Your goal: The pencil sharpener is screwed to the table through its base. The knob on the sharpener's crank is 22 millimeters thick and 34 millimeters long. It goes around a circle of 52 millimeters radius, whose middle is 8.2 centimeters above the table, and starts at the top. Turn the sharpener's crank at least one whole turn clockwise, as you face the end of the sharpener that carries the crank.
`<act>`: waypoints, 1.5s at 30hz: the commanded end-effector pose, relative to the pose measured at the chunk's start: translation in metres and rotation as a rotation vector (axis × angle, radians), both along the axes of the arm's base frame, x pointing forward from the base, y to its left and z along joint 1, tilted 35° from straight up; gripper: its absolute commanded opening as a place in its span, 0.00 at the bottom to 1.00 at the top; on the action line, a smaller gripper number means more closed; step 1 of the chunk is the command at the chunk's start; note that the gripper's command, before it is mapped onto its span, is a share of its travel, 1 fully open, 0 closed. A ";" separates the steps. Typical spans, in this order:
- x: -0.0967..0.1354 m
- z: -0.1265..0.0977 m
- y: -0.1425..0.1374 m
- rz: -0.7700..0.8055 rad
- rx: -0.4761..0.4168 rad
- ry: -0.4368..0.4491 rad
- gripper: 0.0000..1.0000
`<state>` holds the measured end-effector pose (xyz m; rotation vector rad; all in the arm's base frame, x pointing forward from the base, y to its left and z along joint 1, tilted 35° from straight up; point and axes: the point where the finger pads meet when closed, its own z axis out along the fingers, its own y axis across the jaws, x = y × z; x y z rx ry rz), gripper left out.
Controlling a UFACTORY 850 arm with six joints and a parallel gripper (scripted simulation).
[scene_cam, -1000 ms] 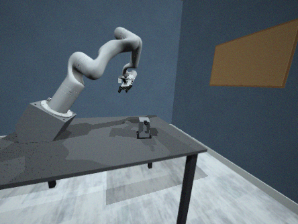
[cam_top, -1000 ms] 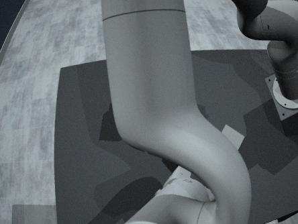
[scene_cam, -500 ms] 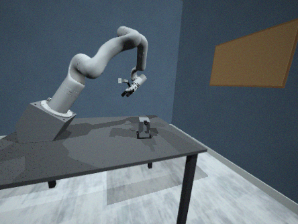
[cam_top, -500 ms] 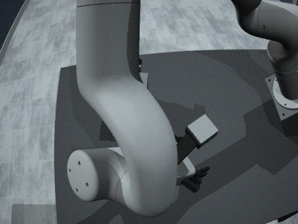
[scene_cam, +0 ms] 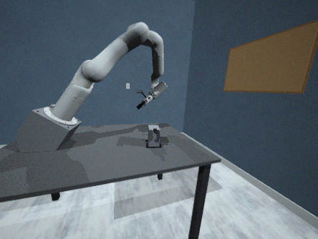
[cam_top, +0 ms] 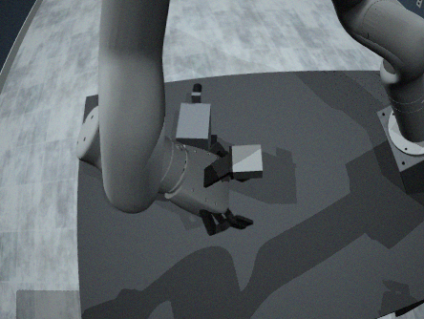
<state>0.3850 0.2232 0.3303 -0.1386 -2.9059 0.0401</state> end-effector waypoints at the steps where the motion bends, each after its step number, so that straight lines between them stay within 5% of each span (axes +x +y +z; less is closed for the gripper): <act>1: 0.019 0.000 -0.023 -0.141 0.085 -0.033 1.00; 20: 0.089 0.012 -0.151 -0.735 0.294 -0.254 1.00; 21: 0.097 0.015 -0.180 -0.841 0.315 -0.302 1.00; 25: 0.104 0.018 -0.215 -0.963 0.334 -0.359 1.00; 35: 0.104 0.030 -0.327 -1.320 0.354 -0.539 1.00; 37: 0.104 0.030 -0.327 -1.320 0.354 -0.539 1.00; 39: 0.097 0.033 -0.364 -1.435 0.348 -0.599 1.00; 45: 0.087 0.036 -0.398 -1.536 0.338 -0.652 1.00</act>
